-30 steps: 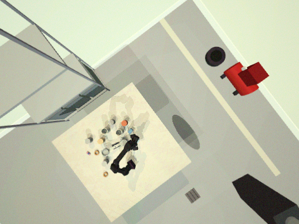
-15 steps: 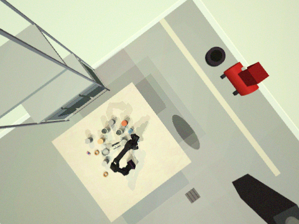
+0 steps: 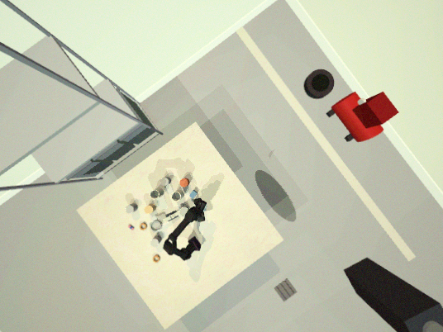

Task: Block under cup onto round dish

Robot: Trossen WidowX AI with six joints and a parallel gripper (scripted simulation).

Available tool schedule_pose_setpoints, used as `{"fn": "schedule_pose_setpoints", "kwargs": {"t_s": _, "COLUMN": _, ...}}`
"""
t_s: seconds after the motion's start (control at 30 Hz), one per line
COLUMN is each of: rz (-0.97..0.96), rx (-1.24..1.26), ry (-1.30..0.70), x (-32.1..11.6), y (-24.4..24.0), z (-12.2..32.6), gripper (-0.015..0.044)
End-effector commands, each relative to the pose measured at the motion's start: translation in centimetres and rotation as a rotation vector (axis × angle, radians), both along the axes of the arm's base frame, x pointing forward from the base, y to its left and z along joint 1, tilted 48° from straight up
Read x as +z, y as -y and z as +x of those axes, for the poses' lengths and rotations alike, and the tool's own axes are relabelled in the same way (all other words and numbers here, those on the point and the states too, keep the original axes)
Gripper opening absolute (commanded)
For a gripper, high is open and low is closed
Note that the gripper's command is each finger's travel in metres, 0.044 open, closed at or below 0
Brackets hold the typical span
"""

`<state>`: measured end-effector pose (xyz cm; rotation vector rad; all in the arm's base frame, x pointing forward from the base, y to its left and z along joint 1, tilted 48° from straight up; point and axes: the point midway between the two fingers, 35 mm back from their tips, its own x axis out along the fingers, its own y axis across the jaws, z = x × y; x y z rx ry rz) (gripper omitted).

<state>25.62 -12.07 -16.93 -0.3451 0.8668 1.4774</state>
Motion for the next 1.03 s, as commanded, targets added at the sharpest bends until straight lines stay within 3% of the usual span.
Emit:
{"fn": "schedule_pose_setpoints", "kwargs": {"t_s": 0.0, "rz": 0.0, "rx": 0.001, "ry": 0.001, "x": 0.0, "y": 0.0, "z": 0.0, "gripper": 0.0289}}
{"fn": "schedule_pose_setpoints", "kwargs": {"t_s": 0.2, "rz": 0.0, "rx": 0.0, "ry": 0.001, "x": 0.6, "y": 0.7, "z": 0.2, "gripper": 0.044}}
{"fn": "schedule_pose_setpoints", "kwargs": {"t_s": 0.63, "rz": -0.006, "rx": -0.011, "ry": 0.006, "x": 6.9, "y": 7.2, "z": 1.1, "gripper": 0.044}}
{"fn": "schedule_pose_setpoints", "kwargs": {"t_s": 1.0, "rz": -0.007, "rx": -0.012, "ry": 0.006, "x": 7.1, "y": 7.4, "z": 1.1, "gripper": 0.044}}
